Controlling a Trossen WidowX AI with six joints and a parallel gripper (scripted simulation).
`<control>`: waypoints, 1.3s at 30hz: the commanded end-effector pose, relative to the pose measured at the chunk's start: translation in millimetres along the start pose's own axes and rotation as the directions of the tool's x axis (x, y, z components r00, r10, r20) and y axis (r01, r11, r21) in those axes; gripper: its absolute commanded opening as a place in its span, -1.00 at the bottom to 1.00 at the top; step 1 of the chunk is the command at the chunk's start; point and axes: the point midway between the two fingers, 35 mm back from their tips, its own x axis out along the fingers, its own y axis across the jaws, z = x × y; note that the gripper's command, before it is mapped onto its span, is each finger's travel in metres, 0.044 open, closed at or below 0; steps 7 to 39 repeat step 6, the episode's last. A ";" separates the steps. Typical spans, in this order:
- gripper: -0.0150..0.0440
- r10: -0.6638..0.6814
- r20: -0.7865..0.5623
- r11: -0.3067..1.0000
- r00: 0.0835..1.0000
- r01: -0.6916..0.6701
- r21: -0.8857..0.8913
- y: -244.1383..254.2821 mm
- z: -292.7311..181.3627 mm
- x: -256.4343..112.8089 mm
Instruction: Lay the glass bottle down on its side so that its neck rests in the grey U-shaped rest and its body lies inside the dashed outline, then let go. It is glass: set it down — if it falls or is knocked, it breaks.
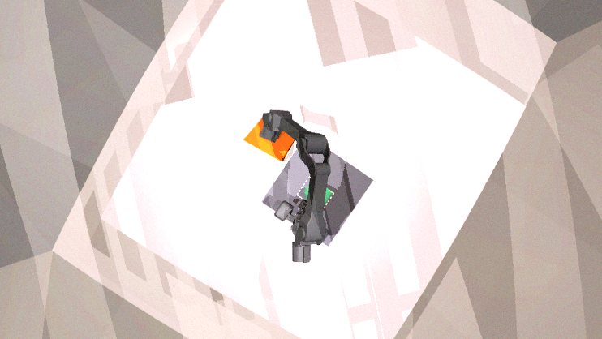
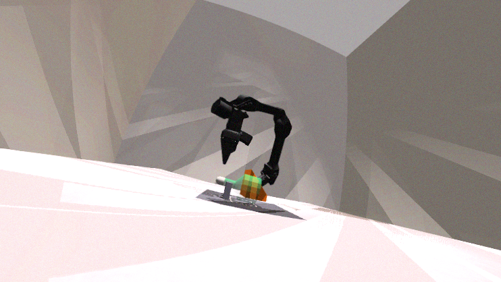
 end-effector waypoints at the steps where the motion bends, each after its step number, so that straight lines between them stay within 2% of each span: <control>1: 1.00 0.011 -0.004 1.000 1.000 -0.011 -0.005 1.9 -0.8 -0.5; 39: 1.00 0.011 -0.004 1.000 1.000 -0.011 -0.005 1.9 -0.8 -0.5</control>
